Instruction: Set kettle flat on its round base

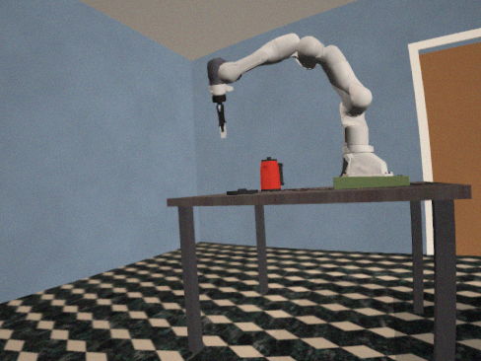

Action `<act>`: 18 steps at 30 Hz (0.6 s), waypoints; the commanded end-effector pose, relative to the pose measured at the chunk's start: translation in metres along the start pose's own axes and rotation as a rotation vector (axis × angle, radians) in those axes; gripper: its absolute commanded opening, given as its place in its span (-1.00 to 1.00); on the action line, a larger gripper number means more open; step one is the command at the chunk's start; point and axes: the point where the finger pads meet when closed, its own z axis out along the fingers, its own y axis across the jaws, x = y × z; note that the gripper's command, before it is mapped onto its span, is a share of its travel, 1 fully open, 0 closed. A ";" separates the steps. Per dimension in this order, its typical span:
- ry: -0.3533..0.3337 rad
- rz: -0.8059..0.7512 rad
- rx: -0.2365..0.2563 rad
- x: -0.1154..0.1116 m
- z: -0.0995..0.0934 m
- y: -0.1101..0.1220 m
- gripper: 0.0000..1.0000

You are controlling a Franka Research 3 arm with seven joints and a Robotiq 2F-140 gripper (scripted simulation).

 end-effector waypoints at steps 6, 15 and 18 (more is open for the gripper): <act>0.011 -0.294 -0.105 0.060 0.026 -0.037 -0.06; -0.003 -0.450 -0.194 0.123 0.049 -0.061 -0.06; -0.014 -0.489 -0.225 0.151 0.058 -0.068 -0.06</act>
